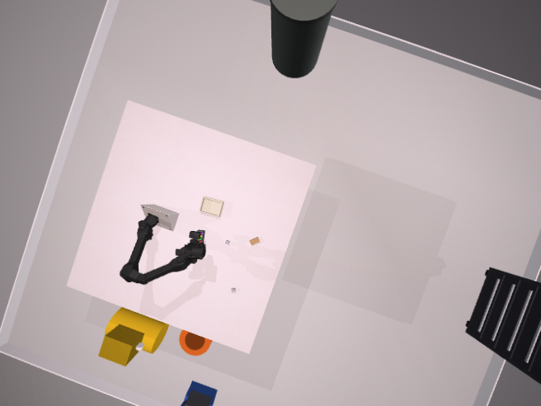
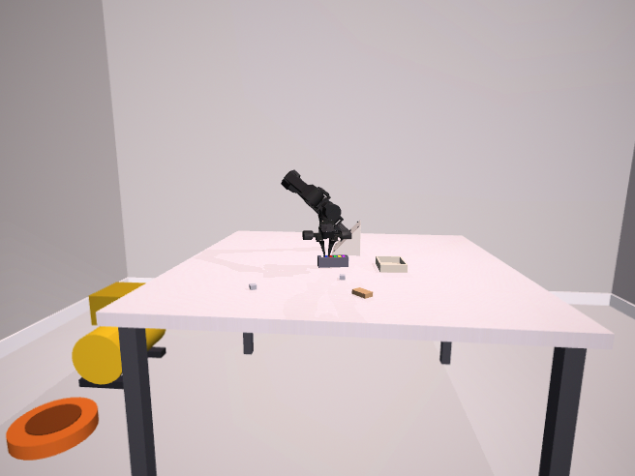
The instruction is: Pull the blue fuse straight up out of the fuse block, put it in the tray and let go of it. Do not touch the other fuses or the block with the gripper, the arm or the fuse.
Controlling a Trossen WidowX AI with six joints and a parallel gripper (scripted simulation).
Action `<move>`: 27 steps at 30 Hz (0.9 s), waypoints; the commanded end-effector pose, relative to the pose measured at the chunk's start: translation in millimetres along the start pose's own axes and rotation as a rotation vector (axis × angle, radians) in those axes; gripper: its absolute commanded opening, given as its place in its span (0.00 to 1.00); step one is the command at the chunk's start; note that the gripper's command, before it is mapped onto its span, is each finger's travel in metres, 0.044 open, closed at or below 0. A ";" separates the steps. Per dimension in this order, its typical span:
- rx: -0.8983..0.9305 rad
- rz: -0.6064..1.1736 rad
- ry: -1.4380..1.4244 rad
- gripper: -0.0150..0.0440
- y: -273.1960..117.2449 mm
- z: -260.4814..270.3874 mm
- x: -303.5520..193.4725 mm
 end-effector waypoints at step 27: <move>0.000 0.004 -0.001 0.25 1.5 -0.1 -0.7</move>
Point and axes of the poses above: the point midway between the two fingers, 35 mm back from their tips, its own y axis out along the fingers, its own z axis across the jaws, x = y × z, the point moved 2 cm from there along -y, back along the fingers, and after that the axes turned 6 degrees about y, right-handed, at the moved point
